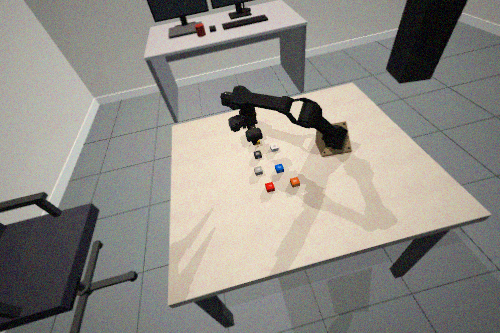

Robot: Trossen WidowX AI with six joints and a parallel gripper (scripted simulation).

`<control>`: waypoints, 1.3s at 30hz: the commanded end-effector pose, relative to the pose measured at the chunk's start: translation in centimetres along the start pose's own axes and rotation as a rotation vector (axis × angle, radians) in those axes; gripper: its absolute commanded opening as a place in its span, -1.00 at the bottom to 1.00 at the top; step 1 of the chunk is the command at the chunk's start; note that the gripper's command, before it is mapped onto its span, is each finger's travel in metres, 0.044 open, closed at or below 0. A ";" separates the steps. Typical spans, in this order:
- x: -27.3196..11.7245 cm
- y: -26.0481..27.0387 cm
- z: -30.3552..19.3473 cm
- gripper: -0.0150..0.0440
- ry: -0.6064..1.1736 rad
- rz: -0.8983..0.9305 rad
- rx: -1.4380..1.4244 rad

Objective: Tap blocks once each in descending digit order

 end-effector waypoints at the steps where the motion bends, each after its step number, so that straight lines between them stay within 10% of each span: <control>1: 1.9 -0.1 0.2 0.60 0.004 -0.003 -0.002; 13: 8.0 0.0 0.0 -0.42 0.003 0.000 -0.003; 39: 10.3 0.0 0.0 -0.42 0.003 0.001 -0.003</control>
Point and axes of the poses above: the point midway between the two fingers, 35 mm back from their tips, its own x axis out along the fingers, its own y axis across the jaws, z = x × y, the point moved 10 cm from there along -x, back along the fingers, and after that the axes turned 4 degrees about -x, right-handed, at the moved point
